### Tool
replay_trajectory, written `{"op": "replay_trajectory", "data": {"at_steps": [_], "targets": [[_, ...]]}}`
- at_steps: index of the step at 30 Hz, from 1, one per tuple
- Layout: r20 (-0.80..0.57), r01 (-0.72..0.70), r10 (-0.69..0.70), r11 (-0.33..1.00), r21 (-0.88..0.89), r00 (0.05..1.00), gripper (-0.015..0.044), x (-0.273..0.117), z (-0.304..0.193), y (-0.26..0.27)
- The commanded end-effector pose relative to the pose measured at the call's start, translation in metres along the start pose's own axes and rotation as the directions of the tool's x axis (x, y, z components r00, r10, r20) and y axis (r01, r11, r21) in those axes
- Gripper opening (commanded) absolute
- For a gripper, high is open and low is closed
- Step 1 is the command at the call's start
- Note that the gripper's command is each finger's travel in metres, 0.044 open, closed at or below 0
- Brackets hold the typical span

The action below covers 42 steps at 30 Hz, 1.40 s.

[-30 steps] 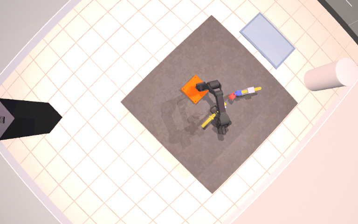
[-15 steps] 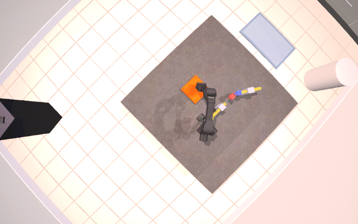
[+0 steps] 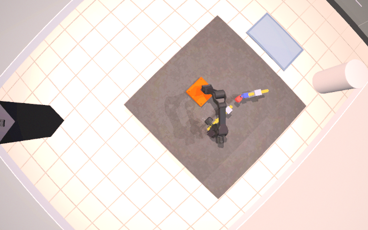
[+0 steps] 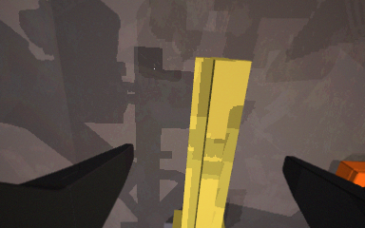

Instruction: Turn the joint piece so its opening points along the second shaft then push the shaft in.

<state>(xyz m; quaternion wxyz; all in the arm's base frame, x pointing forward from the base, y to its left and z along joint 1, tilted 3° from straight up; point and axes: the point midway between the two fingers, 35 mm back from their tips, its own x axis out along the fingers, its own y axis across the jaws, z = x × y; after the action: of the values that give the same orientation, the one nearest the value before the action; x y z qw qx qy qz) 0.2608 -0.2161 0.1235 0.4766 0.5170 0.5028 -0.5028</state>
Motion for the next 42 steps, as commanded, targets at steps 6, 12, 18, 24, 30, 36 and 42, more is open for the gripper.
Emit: {"op": "replay_trajectory", "data": {"at_steps": [6, 12, 18, 24, 30, 36, 42], "targets": [[0.041, -0.002, 0.001, 1.0, 0.012, 0.999, 0.044, 0.0, 0.003, 0.0], [0.041, -0.002, 0.001, 1.0, 0.012, 0.999, 0.044, 0.009, 0.003, 0.0], [0.04, -0.002, 0.001, 1.0, 0.012, 0.999, 0.044, 0.019, 0.003, 0.0], [0.04, -0.001, 0.001, 1.0, 0.013, 0.999, 0.044, 0.027, 0.004, 0.0], [0.04, -0.001, 0.001, 1.0, 0.013, 0.999, 0.0309, 0.027, 0.004, 0.0], [0.04, -0.001, 0.001, 1.0, 0.013, 0.999, 0.0151, 0.027, 0.004, 0.0], [0.04, -0.001, 0.001, 1.0, 0.013, 0.999, 0.0102, 0.027, 0.004, 0.0]]}}
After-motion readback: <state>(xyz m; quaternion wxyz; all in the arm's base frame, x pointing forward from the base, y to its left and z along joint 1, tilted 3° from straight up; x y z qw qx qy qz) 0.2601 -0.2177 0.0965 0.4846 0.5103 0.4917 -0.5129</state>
